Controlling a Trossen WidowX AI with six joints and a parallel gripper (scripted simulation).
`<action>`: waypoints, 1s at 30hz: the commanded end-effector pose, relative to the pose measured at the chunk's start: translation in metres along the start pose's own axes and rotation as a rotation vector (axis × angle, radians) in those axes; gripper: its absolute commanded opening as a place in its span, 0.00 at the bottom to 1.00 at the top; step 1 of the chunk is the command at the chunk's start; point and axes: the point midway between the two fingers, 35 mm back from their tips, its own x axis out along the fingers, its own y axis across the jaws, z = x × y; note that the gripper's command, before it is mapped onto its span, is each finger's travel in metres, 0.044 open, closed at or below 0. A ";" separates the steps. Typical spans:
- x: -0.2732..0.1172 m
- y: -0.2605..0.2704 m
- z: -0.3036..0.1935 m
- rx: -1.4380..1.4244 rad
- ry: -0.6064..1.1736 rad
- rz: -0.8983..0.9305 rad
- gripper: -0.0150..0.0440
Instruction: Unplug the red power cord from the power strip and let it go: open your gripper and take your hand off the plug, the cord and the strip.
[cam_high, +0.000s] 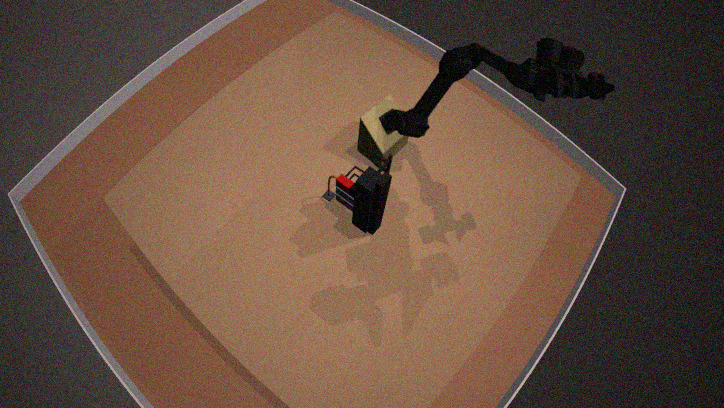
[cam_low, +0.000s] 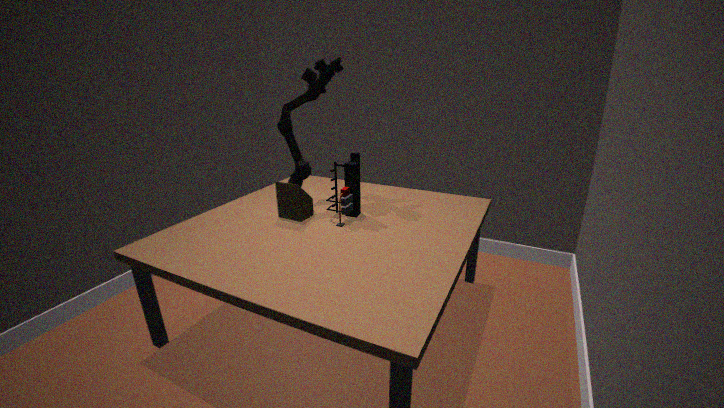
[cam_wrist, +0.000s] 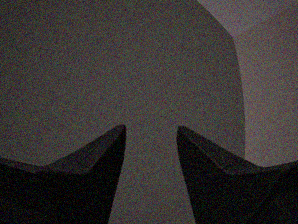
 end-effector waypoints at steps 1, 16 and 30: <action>0.004 -0.009 -0.064 -0.052 0.149 -0.013 0.53; -0.047 -0.124 -0.268 -0.260 0.721 -0.243 0.53; -0.147 -0.266 -0.349 -0.330 1.114 -0.555 0.53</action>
